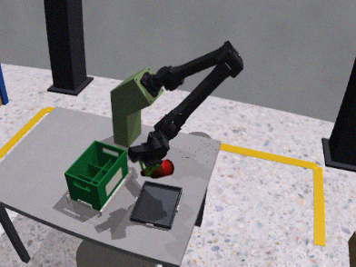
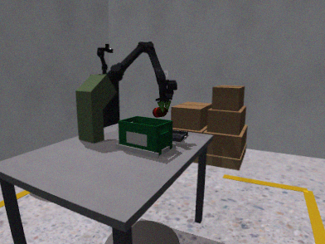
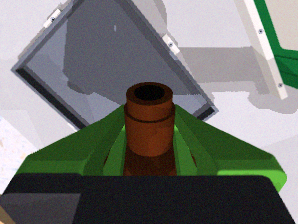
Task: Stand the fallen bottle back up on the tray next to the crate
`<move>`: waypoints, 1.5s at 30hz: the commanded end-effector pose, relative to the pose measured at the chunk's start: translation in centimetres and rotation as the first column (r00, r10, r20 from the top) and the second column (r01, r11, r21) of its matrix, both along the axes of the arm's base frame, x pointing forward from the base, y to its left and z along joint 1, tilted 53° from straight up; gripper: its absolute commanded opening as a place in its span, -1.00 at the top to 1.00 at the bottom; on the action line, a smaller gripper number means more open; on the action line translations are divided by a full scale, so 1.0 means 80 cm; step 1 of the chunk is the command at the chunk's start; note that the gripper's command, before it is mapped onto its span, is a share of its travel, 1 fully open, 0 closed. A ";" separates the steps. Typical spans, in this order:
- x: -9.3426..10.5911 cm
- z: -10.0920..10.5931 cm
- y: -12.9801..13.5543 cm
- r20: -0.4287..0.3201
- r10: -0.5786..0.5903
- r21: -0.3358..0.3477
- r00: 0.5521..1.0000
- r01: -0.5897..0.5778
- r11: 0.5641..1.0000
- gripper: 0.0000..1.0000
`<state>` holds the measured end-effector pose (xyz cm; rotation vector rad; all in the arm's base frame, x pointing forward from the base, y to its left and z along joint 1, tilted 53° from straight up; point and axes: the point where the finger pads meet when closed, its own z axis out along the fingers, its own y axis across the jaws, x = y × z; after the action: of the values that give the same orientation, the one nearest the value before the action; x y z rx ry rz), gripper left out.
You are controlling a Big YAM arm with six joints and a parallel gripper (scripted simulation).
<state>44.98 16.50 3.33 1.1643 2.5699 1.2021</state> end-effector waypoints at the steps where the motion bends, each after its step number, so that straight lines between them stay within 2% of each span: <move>1: 0.006 0.016 -0.001 0.036 -0.026 0.004 0.999 0.025 1.000 1.00; 2: 0.003 0.016 0.006 0.039 -0.017 0.000 0.999 0.017 1.000 1.00; 8: 0.007 0.017 -0.005 0.057 -0.064 -0.021 0.996 0.065 0.998 1.00; 15: 0.004 0.018 0.006 0.069 -0.062 -0.031 0.996 0.065 0.997 1.00; 16: 0.015 0.021 -0.014 0.077 -0.100 -0.031 0.992 0.103 0.994 1.00; 18: 0.012 0.019 -0.015 0.074 -0.104 -0.035 0.992 0.106 0.994 1.00; 45: 0.012 0.021 -0.008 0.081 -0.093 -0.036 0.992 0.096 0.995 1.00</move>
<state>45.15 16.39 3.63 1.1964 2.4868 1.1287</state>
